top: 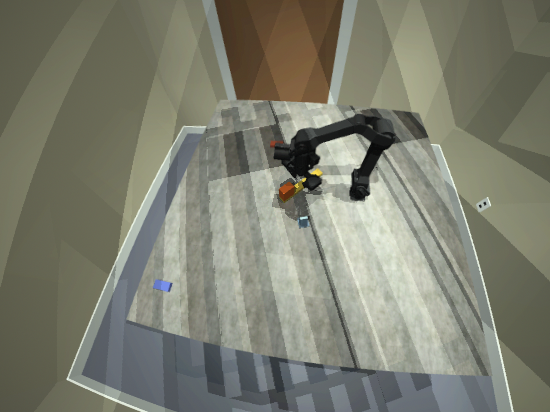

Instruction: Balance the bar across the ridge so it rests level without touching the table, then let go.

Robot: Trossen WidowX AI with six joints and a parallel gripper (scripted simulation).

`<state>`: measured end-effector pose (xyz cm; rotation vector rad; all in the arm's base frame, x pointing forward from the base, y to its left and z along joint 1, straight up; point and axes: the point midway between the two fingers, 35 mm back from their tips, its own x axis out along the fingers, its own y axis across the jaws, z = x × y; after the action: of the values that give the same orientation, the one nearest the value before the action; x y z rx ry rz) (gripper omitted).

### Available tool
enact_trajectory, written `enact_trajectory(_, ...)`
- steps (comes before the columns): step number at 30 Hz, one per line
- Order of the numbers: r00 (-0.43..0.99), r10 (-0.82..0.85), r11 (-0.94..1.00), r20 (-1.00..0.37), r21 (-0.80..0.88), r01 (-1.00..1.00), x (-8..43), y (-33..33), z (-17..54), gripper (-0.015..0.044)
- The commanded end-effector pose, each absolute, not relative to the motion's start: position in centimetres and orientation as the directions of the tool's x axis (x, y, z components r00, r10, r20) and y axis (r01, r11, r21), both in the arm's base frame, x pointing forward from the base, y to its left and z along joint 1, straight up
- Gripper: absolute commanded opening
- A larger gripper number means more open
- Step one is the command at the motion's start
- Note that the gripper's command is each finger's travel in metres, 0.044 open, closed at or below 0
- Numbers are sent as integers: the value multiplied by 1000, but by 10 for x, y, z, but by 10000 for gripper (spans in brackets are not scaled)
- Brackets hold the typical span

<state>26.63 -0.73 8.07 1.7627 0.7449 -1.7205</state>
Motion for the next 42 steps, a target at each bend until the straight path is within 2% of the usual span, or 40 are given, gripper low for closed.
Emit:
enact_trajectory(1, 22, -1, -685, -1000, 17, 728, 264, -8, 72, 315)
enact_trajectory(36, 22, -1, -685, -1000, 17, 728, 265, -8, 46, 315)
enact_trajectory(42, 26, 5, -688, -1000, 15, 725, 266, -7, 47, 158)
